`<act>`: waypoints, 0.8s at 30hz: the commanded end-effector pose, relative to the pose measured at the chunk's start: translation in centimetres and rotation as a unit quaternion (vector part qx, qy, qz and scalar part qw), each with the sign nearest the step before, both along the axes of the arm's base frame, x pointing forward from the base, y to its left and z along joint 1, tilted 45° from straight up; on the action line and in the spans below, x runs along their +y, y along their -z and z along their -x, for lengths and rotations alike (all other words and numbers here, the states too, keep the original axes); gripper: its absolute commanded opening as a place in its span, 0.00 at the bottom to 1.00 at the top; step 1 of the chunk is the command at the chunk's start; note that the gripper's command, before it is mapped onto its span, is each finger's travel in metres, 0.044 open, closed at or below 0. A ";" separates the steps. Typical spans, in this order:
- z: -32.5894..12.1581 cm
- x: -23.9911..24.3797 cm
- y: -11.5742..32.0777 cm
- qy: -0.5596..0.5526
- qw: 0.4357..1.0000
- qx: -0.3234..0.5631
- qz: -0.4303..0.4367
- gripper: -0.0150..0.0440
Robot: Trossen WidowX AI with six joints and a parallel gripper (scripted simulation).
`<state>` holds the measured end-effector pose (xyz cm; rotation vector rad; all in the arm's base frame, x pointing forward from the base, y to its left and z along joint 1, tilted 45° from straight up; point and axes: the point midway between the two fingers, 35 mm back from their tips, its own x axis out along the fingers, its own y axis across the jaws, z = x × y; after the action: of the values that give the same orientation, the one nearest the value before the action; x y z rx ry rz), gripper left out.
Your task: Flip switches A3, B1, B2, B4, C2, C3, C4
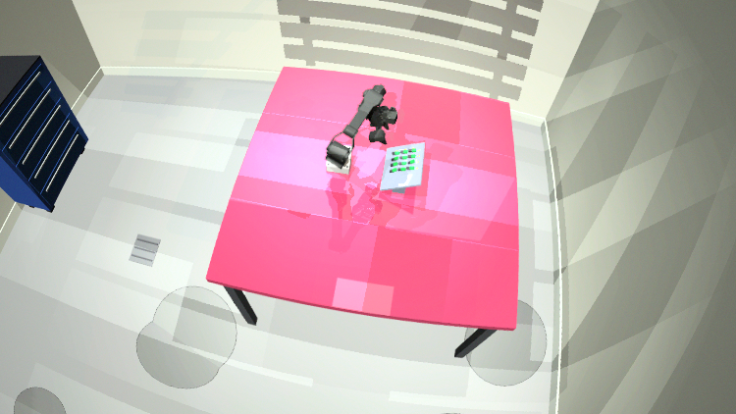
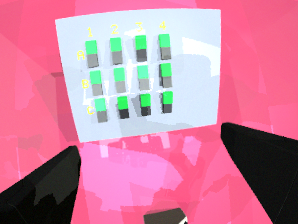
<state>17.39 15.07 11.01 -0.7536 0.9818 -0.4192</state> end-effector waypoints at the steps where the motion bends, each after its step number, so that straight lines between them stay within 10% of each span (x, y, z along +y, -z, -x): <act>1: -0.2 0.0 0.1 0.000 1.000 0.001 -0.001 0.89; 15: -9.4 -5.1 2.5 0.002 1.000 -0.010 -0.022 0.26; 24: -11.3 -7.2 4.6 0.011 1.000 -0.001 -0.022 0.25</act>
<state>28.09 8.77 7.14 -0.6945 0.9877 -0.4124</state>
